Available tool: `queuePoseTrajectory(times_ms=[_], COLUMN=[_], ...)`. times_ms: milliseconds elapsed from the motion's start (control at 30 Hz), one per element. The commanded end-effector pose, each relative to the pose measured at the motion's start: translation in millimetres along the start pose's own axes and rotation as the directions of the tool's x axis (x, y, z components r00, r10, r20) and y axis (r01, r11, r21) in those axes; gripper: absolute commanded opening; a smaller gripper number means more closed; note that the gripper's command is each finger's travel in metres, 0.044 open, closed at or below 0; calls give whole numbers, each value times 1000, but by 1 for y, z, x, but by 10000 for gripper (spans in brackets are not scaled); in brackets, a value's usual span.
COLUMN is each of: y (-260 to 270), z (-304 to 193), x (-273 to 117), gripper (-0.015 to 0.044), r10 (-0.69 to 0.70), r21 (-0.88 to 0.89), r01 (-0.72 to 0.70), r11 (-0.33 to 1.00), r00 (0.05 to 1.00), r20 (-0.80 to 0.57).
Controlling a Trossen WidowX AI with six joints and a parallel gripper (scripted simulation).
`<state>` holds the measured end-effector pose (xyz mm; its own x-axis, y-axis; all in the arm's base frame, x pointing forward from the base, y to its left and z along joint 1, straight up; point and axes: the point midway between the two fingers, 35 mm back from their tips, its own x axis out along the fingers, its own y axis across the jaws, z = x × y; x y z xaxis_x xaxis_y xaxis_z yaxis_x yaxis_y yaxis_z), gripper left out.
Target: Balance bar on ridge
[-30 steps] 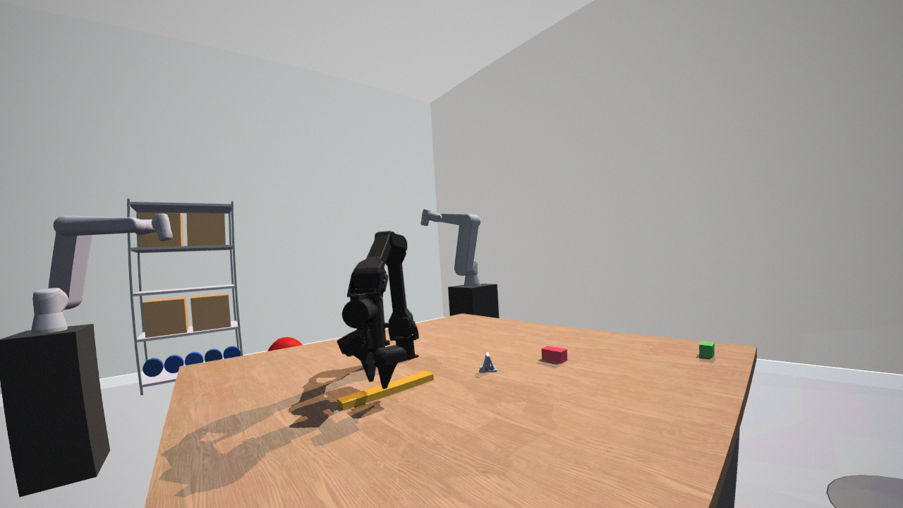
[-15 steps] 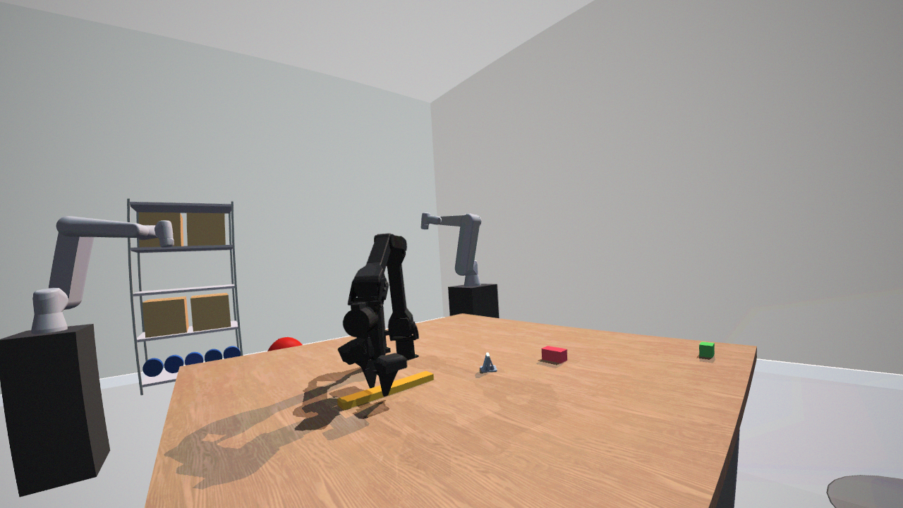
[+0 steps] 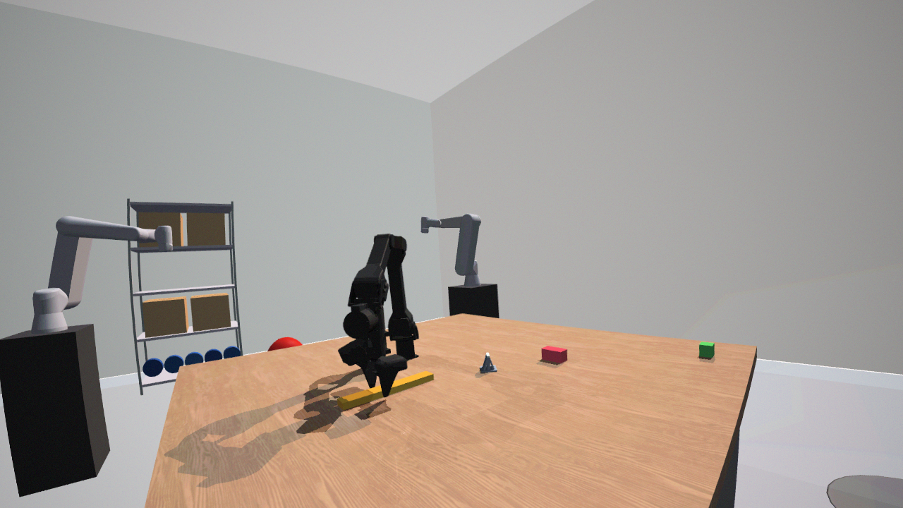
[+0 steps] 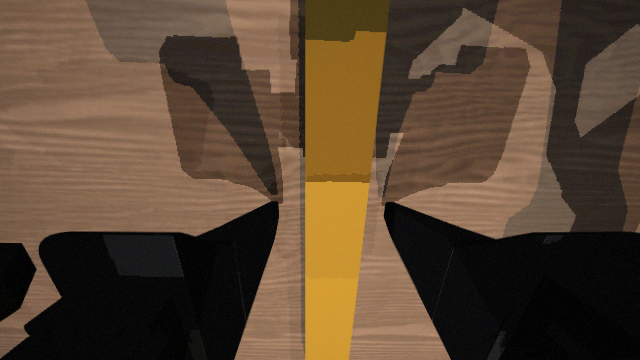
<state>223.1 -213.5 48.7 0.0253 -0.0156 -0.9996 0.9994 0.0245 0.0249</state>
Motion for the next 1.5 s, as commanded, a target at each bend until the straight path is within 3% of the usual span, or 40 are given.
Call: queuePoseTrajectory(times_ms=[0,167,400,500,1467], y=[0,0,0,0,1], z=[0,0,0,0,2], x=[0,0,0,-4,-78], gripper=[263,131,85,6,0], r10=[0,0,0,0,-5], r21=[0,0,0,0,5], r01=[0,0,0,0,5], r11=[1000,1000,1000,1000,1000], r00=[1000,1000,1000,1000,1000], r20=[0,0,0,0,3])
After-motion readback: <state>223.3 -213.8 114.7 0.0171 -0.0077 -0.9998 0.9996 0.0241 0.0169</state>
